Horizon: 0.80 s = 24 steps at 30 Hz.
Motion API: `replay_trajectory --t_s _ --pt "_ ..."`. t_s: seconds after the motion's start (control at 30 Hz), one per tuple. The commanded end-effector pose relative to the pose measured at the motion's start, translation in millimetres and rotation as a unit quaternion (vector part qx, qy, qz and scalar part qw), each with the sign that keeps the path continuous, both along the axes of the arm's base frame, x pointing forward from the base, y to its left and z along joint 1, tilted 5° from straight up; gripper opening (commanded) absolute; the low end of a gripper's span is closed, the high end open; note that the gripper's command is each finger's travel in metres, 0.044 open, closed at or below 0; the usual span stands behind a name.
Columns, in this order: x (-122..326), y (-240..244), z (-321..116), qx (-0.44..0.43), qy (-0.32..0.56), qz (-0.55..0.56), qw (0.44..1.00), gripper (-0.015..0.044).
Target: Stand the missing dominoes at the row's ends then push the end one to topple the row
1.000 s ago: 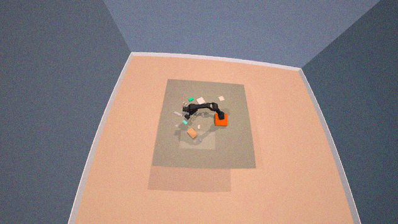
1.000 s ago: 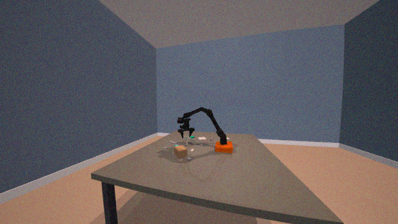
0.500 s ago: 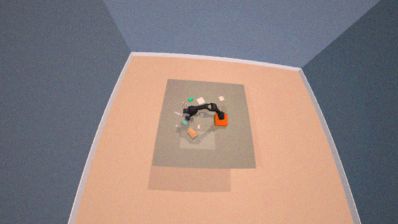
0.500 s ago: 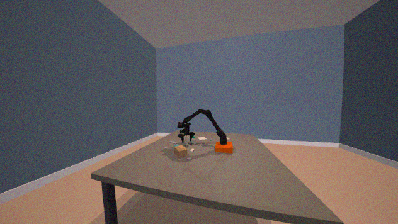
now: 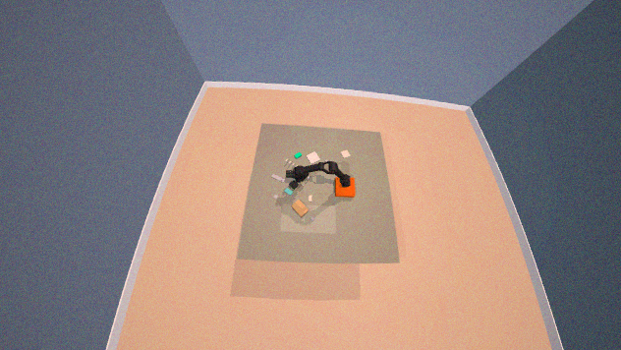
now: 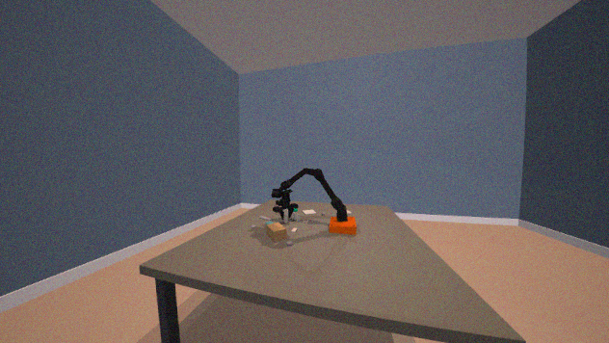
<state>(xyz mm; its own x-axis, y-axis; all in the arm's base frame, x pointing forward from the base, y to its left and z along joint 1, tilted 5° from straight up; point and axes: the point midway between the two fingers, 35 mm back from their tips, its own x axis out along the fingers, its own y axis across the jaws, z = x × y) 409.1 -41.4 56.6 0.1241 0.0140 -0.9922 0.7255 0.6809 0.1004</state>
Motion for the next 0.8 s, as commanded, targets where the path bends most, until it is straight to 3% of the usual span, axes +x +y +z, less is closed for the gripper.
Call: replay_trajectory --t_s 0.0,0.07,0.4,0.7,0.77 --pt "0.0 0.9 -1.3 0.003 0.001 -0.002 1.000 0.0151" --pt "0.0 0.9 -1.3 0.003 0.001 -0.002 1.000 0.0107" --pt "0.3 0.8 1.2 0.003 0.001 -0.002 1.000 0.0107" --pt "-13.1 -2.6 124.5 0.000 0.000 0.000 1.000 0.0107" --pt "-16.5 -2.6 134.1 0.000 0.000 0.000 1.000 0.0107"
